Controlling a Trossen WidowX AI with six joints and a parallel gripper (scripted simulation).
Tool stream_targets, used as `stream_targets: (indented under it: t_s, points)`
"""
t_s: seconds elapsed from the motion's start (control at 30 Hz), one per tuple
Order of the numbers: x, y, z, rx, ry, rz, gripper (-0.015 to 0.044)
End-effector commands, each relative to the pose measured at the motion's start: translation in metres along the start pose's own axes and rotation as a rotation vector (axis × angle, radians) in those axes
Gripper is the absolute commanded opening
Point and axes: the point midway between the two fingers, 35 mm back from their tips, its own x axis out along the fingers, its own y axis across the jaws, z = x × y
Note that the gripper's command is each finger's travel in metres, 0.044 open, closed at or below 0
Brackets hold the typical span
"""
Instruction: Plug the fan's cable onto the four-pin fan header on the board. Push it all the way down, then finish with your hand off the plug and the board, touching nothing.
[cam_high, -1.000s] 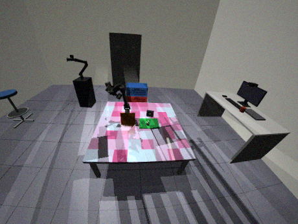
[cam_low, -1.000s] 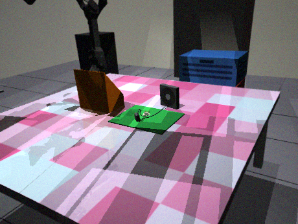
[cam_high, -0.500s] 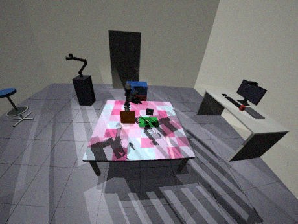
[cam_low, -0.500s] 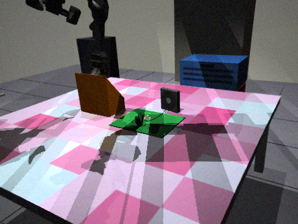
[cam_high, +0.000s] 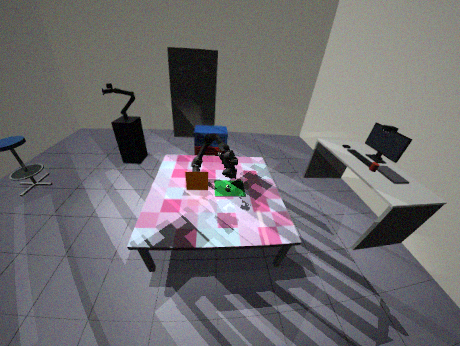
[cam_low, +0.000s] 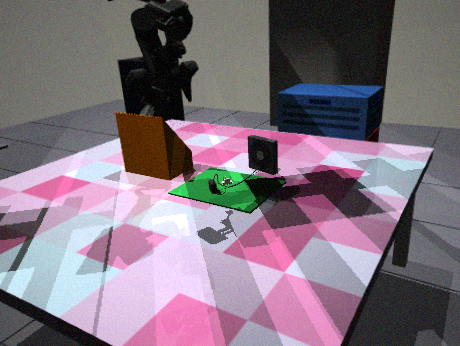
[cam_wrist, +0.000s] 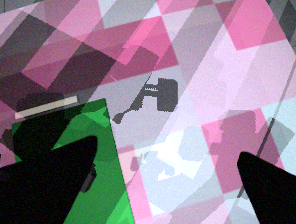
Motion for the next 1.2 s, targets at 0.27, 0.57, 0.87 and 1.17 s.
stream_targets:
  t_s: [0.27,0.57,0.87,1.17]
  points:
    - [0.127,0.115,-0.111,0.303,0.673,-0.025,0.044]
    - [0.141,0.134,-0.137,0.364,0.8,-0.077,0.044]
    - [0.193,0.134,-0.171,0.364,0.801,-0.075,0.044]
    - [0.197,0.134,-0.174,0.364,0.801,-0.075,0.044]
